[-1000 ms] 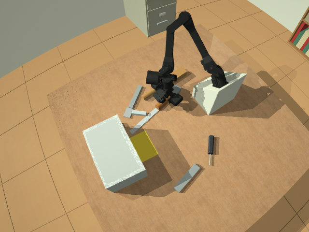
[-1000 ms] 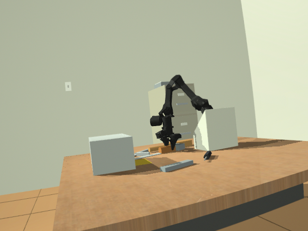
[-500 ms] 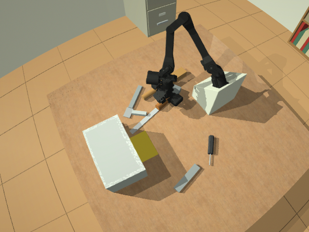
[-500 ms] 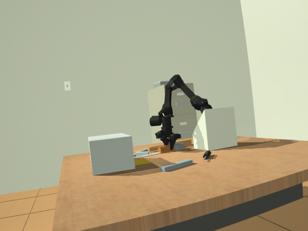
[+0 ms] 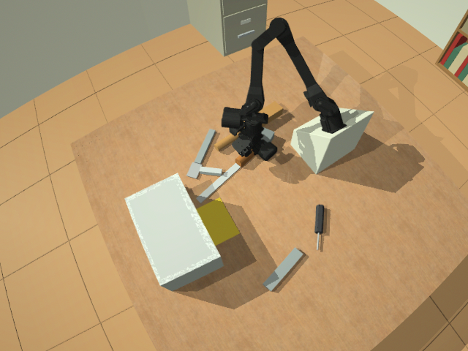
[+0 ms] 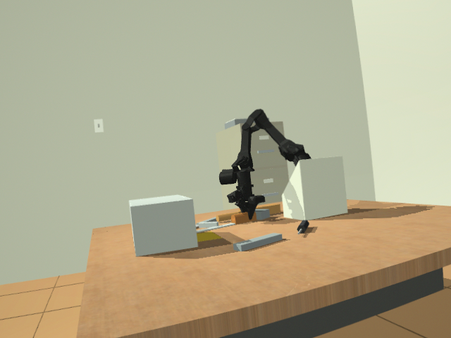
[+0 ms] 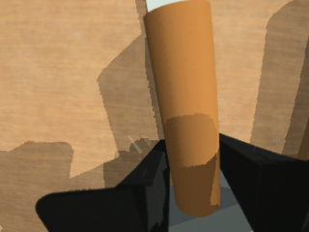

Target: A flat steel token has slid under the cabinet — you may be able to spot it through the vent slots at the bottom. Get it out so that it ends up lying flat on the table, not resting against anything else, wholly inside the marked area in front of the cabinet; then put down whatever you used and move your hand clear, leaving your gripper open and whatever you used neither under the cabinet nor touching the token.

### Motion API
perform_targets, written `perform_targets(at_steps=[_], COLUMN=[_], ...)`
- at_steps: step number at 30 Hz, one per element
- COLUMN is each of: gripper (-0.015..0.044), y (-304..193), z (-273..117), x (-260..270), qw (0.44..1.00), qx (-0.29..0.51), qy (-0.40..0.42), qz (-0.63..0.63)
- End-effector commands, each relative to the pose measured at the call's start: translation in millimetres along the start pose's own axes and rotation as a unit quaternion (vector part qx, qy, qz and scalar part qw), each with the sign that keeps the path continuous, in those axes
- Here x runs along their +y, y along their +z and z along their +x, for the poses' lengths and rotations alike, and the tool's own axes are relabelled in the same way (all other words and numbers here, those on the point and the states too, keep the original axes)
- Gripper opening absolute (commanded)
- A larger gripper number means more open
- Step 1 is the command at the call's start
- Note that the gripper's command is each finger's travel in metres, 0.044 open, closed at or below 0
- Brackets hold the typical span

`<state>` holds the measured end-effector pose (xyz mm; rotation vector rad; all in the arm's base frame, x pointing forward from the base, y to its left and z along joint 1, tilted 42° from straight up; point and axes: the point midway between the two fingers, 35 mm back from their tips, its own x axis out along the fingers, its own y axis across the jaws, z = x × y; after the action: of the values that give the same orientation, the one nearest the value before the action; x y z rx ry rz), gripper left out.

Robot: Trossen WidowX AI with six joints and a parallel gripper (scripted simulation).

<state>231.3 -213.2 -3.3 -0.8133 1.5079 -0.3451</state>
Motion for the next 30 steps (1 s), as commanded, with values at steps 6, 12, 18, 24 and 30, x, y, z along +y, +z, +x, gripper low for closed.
perform_targets(at_steps=[6,12,18,24,30], gripper=[0.0,0.0,0.0,0.0,0.0], y=[6.7,15.2,23.7,32.2,40.3], z=[0.0,0.0,-0.1,-0.2,-0.2], x=[-0.9,-0.9,-0.7,-0.5,-0.7], qw=[1.0,1.0,1.0,1.0,1.0], qx=[0.001,0.001,0.001,0.001,0.001], qy=[0.0,0.0,0.0,0.0,0.0], qz=[0.01,0.018,0.023,0.026,0.027])
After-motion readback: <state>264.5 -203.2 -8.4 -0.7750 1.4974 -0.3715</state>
